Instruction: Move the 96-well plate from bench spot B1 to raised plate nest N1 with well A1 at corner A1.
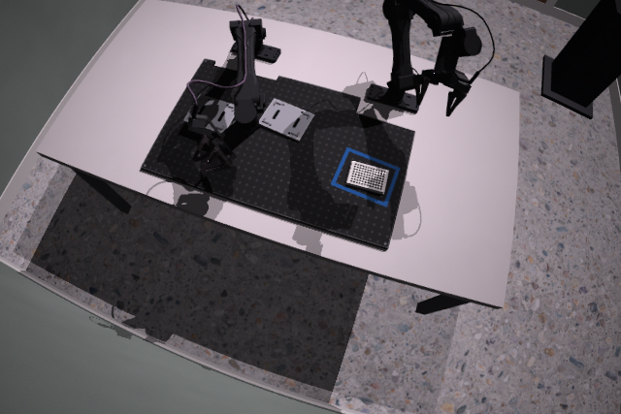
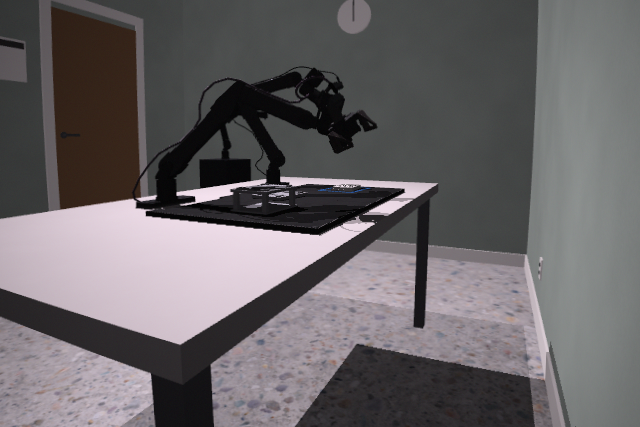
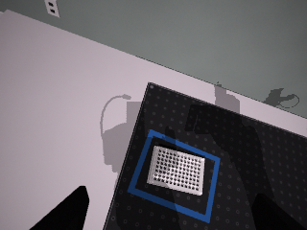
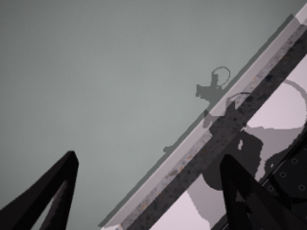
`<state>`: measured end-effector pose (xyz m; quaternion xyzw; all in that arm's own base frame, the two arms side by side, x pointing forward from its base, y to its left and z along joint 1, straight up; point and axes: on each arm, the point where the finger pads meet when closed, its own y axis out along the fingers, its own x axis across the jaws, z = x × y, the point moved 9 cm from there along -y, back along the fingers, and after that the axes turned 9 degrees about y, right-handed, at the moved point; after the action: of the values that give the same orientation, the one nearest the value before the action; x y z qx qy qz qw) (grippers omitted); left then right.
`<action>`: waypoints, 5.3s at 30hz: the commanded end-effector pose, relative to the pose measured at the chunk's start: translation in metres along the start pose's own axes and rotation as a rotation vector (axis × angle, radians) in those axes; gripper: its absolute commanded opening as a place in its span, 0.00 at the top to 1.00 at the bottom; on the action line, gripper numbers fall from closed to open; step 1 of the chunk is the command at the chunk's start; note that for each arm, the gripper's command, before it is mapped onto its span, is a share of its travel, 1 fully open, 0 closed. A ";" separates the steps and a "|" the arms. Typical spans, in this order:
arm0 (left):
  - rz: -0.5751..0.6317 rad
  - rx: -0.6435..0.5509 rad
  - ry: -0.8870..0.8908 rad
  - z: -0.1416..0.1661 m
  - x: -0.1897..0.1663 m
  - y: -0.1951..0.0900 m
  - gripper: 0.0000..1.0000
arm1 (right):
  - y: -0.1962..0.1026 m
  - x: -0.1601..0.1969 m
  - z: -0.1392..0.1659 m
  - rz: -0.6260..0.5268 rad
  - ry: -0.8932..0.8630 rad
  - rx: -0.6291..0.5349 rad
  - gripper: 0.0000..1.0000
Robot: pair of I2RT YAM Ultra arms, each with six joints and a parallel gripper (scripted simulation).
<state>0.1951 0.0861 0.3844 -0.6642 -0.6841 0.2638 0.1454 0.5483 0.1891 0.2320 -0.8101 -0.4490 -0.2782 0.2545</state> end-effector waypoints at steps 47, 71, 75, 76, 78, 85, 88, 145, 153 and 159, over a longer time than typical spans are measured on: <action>0.090 0.448 0.357 0.128 -0.088 0.162 0.00 | -0.389 -0.083 -0.073 -1.390 -0.686 0.701 0.00; 0.087 0.443 0.355 0.127 -0.086 0.161 0.00 | -0.387 -0.082 -0.071 -1.379 -0.694 0.706 0.00; 0.087 0.443 0.355 0.127 -0.086 0.161 0.00 | -0.387 -0.082 -0.071 -1.379 -0.694 0.706 0.00; 0.087 0.443 0.355 0.127 -0.086 0.161 0.00 | -0.387 -0.082 -0.071 -1.379 -0.694 0.706 0.00; 0.087 0.443 0.355 0.127 -0.086 0.161 0.00 | -0.387 -0.082 -0.071 -1.379 -0.694 0.706 0.00; 0.087 0.443 0.355 0.127 -0.086 0.161 0.00 | -0.387 -0.082 -0.071 -1.379 -0.694 0.706 0.00; 0.093 0.449 0.371 0.128 -0.087 0.162 0.00 | -0.387 -0.082 -0.071 -1.379 -0.694 0.706 0.00; 0.767 0.813 1.709 0.109 -0.094 0.263 0.00 | -0.387 -0.082 -0.071 -1.379 -0.694 0.706 0.00; 0.773 0.819 1.707 0.125 -0.091 0.272 0.00 | -0.387 -0.082 -0.071 -1.379 -0.694 0.706 0.00; 0.773 0.819 1.707 0.132 -0.090 0.276 0.00 | -0.387 -0.082 -0.071 -1.379 -0.694 0.706 0.00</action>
<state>0.3564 -0.0268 0.1447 -0.7053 0.0484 -0.0479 0.7056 0.1624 0.2760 0.2804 -0.2761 -0.9510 0.0683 0.1211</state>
